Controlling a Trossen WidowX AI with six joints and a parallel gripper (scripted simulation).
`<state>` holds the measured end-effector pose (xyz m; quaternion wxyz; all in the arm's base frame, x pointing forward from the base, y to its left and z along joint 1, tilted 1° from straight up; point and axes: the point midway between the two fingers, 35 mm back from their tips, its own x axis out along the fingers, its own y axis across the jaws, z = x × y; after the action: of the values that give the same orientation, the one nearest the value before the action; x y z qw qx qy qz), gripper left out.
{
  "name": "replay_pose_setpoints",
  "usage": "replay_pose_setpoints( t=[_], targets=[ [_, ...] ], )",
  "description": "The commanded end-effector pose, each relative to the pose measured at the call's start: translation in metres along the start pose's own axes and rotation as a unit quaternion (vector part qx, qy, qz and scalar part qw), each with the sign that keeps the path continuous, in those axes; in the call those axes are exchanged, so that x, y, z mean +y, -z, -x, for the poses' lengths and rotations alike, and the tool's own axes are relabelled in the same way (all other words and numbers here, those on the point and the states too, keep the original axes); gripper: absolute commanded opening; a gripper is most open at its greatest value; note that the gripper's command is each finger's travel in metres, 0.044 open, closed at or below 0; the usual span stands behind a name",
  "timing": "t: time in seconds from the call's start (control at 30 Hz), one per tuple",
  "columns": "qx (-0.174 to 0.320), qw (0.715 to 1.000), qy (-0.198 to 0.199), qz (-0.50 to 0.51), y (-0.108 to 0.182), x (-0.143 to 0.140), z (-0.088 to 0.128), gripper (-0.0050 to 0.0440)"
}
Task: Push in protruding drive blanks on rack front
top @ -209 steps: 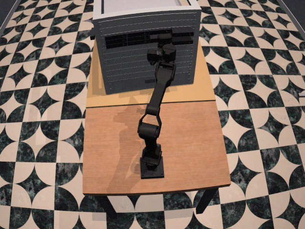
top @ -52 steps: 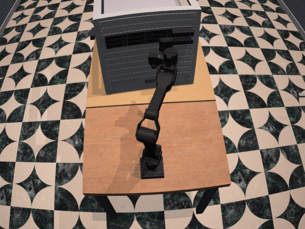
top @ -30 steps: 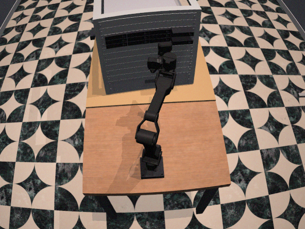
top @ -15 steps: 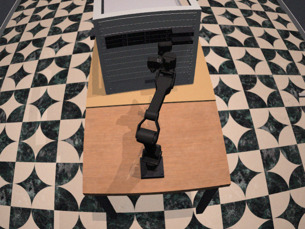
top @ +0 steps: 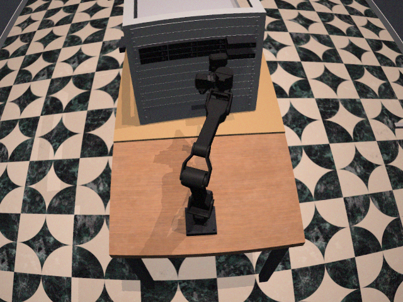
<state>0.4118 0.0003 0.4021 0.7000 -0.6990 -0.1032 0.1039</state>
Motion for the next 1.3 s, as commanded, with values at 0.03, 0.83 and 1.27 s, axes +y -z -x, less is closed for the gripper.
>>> replay_pose_setpoints(
  t=[0.03, 0.83, 1.27],
  targets=[
    [0.001, 1.0, 0.009, 0.006, -0.001, -0.009, 0.0, -0.005],
    [0.001, 1.0, 0.009, 0.006, -0.001, -0.009, -0.011, -0.005],
    [0.001, 1.0, 0.009, 0.006, -0.001, -0.01, -0.02, -0.005]
  ],
)
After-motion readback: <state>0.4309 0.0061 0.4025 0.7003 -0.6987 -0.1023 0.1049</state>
